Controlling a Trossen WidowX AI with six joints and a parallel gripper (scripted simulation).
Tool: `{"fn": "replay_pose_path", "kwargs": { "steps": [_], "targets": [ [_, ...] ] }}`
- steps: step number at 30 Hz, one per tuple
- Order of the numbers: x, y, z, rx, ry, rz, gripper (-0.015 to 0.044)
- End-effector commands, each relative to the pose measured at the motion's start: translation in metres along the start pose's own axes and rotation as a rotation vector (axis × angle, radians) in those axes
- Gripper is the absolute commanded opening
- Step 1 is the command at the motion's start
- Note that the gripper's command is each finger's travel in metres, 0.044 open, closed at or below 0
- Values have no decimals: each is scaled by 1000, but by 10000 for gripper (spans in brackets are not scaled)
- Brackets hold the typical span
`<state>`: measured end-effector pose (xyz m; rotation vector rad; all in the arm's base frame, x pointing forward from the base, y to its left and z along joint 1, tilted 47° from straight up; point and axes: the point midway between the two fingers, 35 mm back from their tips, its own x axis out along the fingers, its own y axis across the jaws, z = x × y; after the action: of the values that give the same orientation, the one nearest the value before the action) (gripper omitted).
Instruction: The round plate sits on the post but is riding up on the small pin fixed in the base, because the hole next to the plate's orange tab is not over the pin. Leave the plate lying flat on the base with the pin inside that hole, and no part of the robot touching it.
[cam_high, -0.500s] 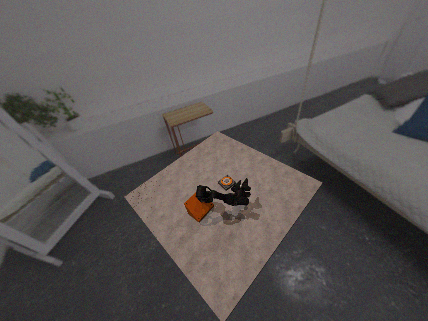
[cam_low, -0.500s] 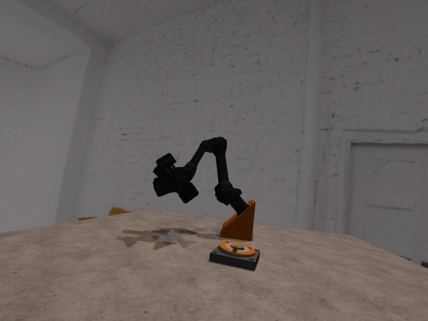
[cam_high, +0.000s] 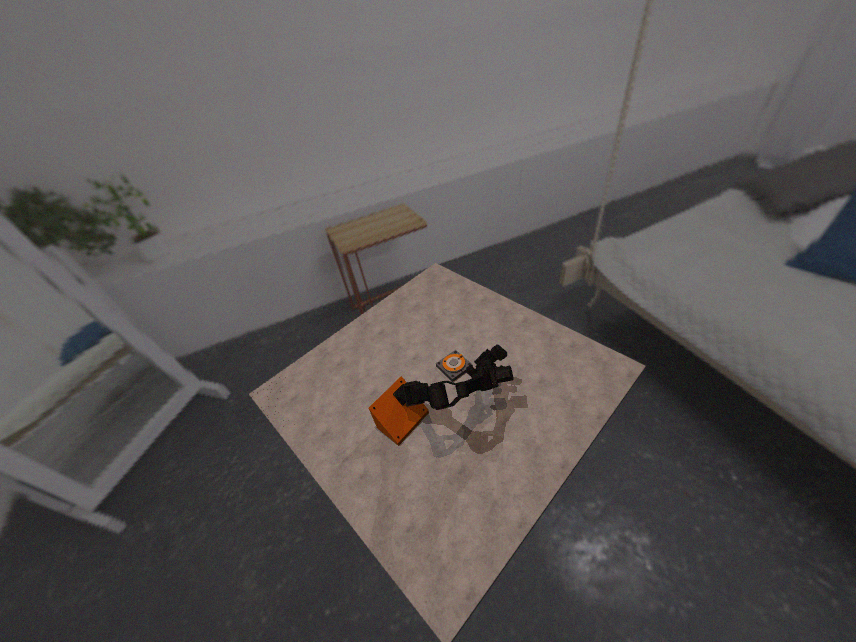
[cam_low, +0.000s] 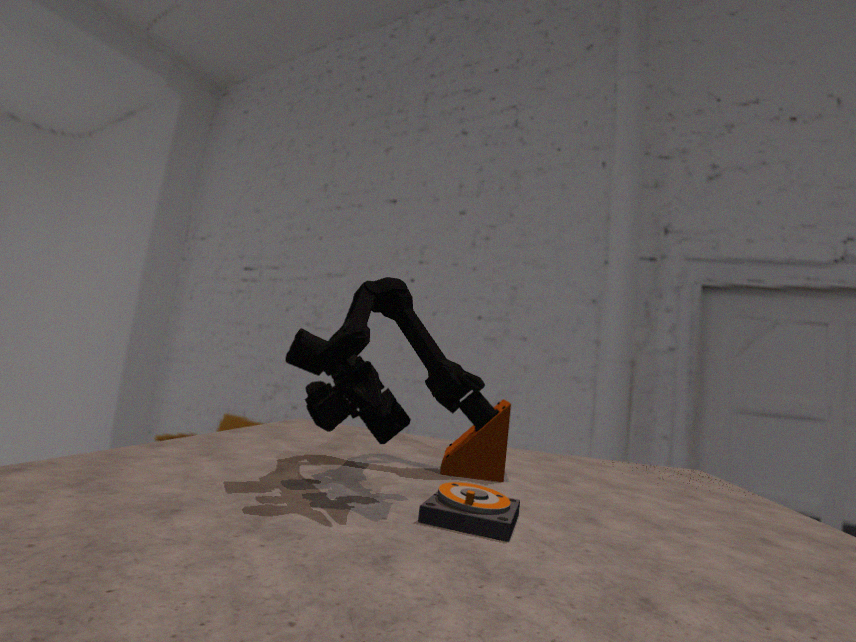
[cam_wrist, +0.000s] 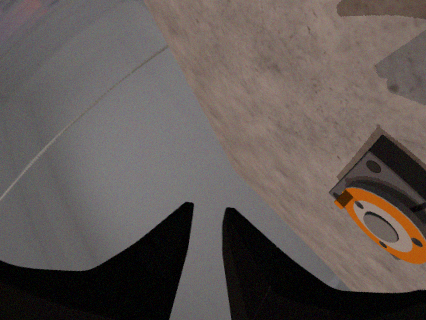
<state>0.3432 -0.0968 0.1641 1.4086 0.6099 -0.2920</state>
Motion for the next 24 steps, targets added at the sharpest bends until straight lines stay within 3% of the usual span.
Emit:
{"fn": "replay_pose_path", "kwargs": {
  "steps": [1, 3, 9, 11, 17, 24],
  "targets": [
    [43, -29, -14, -122, 4, -289, 0],
    [50, -35, -17, -156, 5, -349, 0],
    [88, -84, -51, -585, 42, -866, 0],
    [89, -88, -54, -642, 47, -917, 0],
    [103, -99, -84, -1258, 85, -1346, 0],
    [106, -95, -92, -1430, 89, -1437, 0]
  ]
}}
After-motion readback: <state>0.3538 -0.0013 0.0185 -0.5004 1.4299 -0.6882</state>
